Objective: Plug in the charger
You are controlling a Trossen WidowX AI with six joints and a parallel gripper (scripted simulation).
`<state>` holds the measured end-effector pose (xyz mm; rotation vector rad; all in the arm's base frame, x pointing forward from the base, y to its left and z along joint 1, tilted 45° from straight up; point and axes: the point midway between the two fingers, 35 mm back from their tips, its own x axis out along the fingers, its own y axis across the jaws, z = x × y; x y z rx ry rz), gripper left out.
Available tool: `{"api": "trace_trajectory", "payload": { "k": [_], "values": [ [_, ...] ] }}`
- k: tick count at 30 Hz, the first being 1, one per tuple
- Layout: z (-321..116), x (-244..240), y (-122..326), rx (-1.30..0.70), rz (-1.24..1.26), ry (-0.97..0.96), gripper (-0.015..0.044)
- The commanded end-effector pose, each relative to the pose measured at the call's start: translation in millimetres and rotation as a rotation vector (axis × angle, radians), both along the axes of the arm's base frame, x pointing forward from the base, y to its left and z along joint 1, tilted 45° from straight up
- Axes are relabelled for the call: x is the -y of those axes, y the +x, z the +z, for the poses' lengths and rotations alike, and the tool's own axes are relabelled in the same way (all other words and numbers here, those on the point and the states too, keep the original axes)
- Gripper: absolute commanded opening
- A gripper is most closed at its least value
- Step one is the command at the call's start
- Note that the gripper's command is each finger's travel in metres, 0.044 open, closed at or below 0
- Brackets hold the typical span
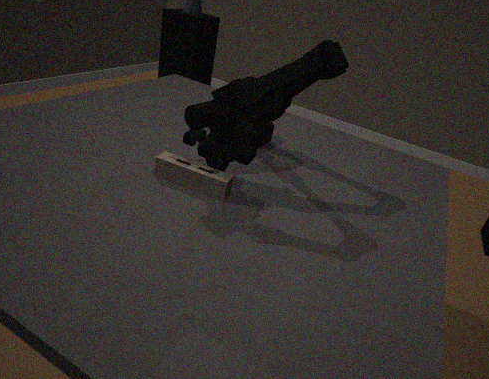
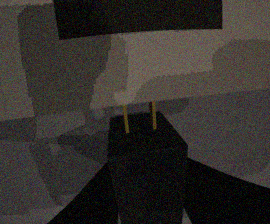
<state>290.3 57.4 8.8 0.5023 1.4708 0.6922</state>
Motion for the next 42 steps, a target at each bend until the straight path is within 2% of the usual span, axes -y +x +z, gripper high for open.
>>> {"api": "trace_trajectory", "payload": {
  "k": [1, 42],
  "values": [
    [1.3, -0.3, 1.7, 0.000, -0.003, 0.005, 0.0000],
    [1.7, -0.5, 4.8, 0.000, -0.003, 0.005, 0.0000]
  ]
}}
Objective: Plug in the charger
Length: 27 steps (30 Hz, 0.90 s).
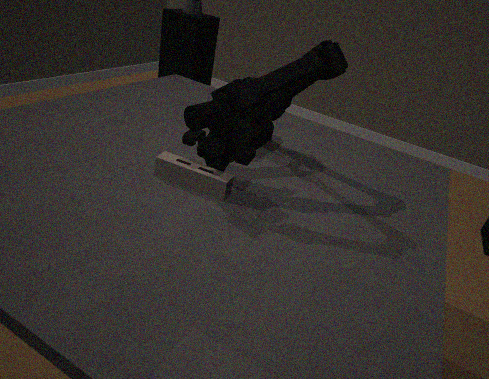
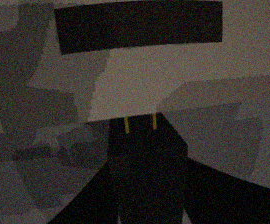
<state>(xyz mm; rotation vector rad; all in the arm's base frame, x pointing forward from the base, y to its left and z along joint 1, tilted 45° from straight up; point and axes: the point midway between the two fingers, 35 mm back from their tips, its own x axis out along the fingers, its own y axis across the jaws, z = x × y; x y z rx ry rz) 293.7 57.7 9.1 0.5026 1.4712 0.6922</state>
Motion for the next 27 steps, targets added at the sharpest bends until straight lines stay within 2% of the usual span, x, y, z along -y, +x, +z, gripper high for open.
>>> {"api": "trace_trajectory", "payload": {
  "k": [1, 27],
  "values": [
    [1.4, -0.2, 1.3, 0.001, -0.003, 0.005, 0.0000],
    [2.1, -0.3, 5.4, 0.001, -0.003, 0.005, 0.0000]
  ]
}}
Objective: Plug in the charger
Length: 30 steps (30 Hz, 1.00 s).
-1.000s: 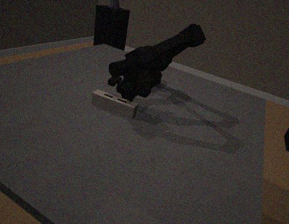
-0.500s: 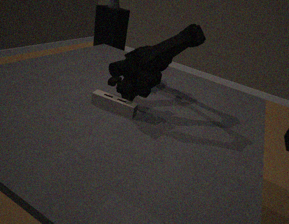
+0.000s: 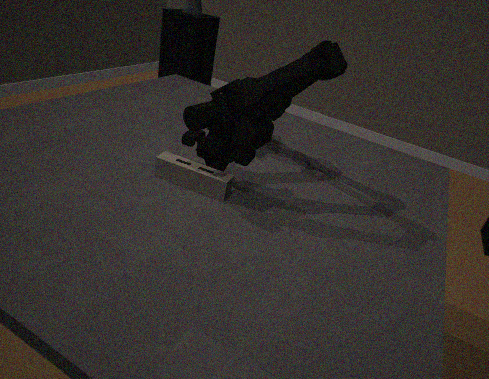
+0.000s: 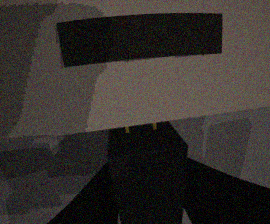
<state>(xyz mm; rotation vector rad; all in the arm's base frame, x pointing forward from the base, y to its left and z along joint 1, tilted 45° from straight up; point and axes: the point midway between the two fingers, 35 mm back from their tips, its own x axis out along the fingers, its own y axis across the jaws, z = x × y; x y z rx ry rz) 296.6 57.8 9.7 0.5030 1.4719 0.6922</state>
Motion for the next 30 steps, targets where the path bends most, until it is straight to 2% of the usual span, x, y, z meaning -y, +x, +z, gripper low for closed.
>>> {"api": "trace_trajectory", "payload": {
  "k": [1, 30],
  "values": [
    [1.6, -0.3, 2.6, 0.002, -0.003, 0.004, 0.0000],
    [2.3, -0.5, 8.0, 0.002, -0.003, 0.004, 0.0000]
  ]
}}
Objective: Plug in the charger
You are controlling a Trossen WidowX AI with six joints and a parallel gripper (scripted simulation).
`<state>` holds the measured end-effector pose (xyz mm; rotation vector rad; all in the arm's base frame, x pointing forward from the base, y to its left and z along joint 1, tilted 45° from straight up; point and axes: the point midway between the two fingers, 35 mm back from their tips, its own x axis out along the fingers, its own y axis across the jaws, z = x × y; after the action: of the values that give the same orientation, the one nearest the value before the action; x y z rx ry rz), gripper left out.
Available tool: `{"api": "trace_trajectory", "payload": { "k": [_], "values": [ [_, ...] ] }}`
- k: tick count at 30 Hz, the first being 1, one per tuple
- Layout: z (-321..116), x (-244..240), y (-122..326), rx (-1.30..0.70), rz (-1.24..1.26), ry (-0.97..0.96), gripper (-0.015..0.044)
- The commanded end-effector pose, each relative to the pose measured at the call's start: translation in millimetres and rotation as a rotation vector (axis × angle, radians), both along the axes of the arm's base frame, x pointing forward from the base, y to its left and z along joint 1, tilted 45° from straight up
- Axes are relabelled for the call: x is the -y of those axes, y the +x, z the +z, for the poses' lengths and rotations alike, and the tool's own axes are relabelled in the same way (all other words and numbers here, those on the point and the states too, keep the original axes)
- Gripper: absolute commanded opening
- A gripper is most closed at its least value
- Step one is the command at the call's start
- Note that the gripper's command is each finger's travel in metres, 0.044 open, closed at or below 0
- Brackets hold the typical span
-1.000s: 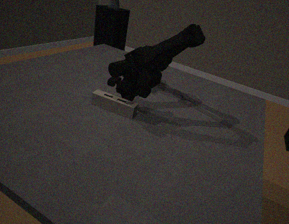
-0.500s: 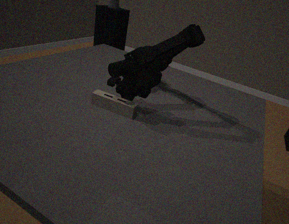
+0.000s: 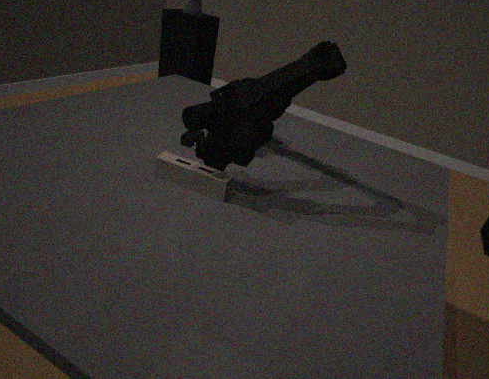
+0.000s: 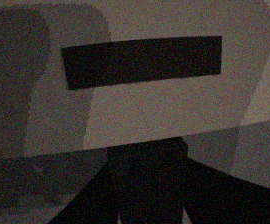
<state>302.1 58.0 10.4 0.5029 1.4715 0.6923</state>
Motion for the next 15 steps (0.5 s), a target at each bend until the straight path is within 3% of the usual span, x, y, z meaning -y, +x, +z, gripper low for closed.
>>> {"api": "trace_trajectory", "payload": {
  "k": [1, 15],
  "values": [
    [1.6, -0.3, 2.6, 0.002, -0.003, 0.004, 0.0000],
    [2.1, -0.5, 4.5, 0.002, -0.003, 0.004, 0.0000]
  ]
}}
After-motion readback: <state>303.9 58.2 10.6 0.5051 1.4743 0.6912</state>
